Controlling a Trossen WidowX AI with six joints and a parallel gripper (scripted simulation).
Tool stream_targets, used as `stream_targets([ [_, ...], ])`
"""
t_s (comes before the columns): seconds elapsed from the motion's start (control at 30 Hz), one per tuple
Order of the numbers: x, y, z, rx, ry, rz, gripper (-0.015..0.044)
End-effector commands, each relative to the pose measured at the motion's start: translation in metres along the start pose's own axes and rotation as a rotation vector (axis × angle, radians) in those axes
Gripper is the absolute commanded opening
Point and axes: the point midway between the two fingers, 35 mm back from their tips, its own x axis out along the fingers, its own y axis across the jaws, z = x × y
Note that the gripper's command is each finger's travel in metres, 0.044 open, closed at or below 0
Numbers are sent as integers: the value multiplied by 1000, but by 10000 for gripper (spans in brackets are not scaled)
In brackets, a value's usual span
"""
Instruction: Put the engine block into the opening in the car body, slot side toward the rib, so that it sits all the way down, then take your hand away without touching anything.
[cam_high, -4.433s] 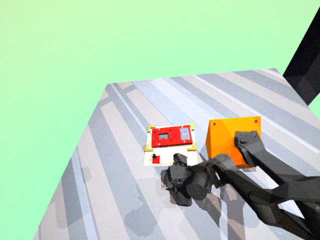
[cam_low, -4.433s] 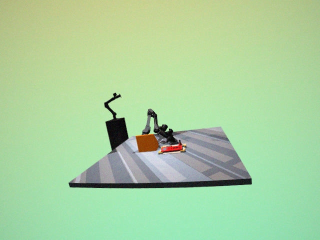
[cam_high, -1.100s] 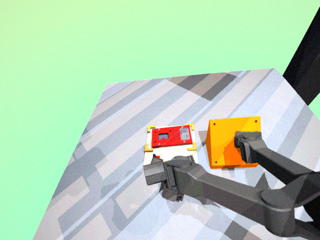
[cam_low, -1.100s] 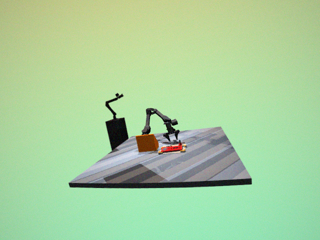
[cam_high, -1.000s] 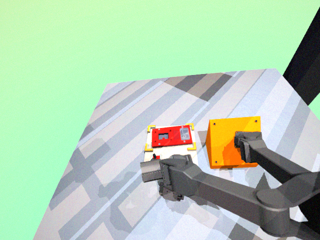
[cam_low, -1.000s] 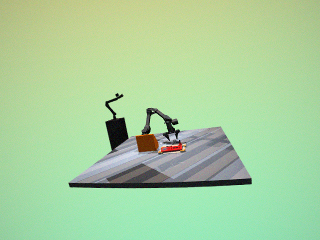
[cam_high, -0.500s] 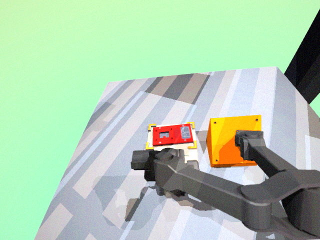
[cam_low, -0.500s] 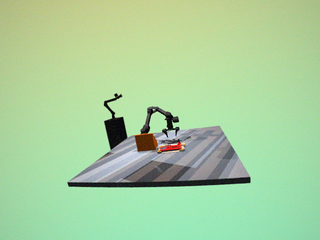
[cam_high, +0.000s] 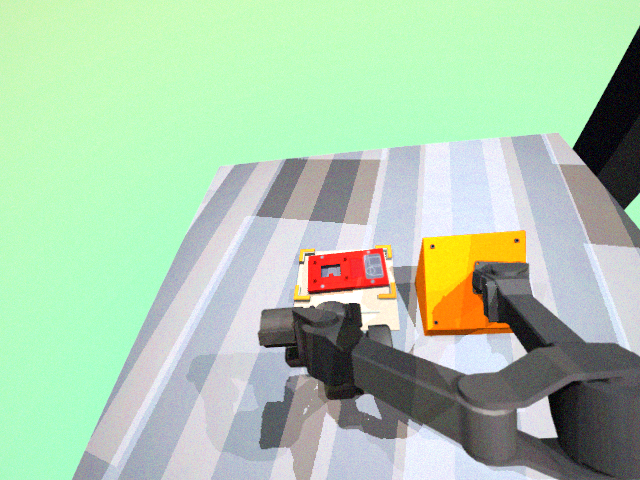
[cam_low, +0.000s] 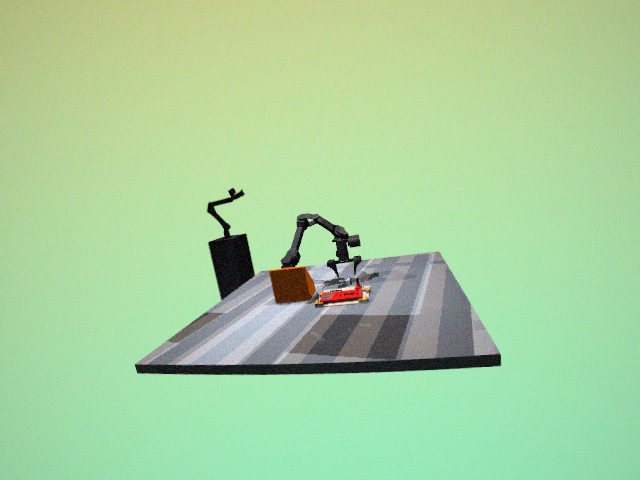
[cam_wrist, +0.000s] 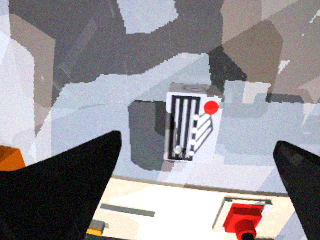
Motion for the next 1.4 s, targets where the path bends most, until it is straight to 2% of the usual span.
stream_targets([
  [0.0, 9, 2, -1, 9, -3, 8, 440],
  [0.43, 27, 3, -1, 9, -5, 8, 440],
  [0.83, 27, 3, -1, 9, -5, 8, 125],
  [1.07, 27, 3, -1, 9, -5, 8, 78],
  [1.17, 25, 2, -1, 9, -4, 8, 0],
  [1.37, 8, -2, -3, 9, 2, 8, 0],
])
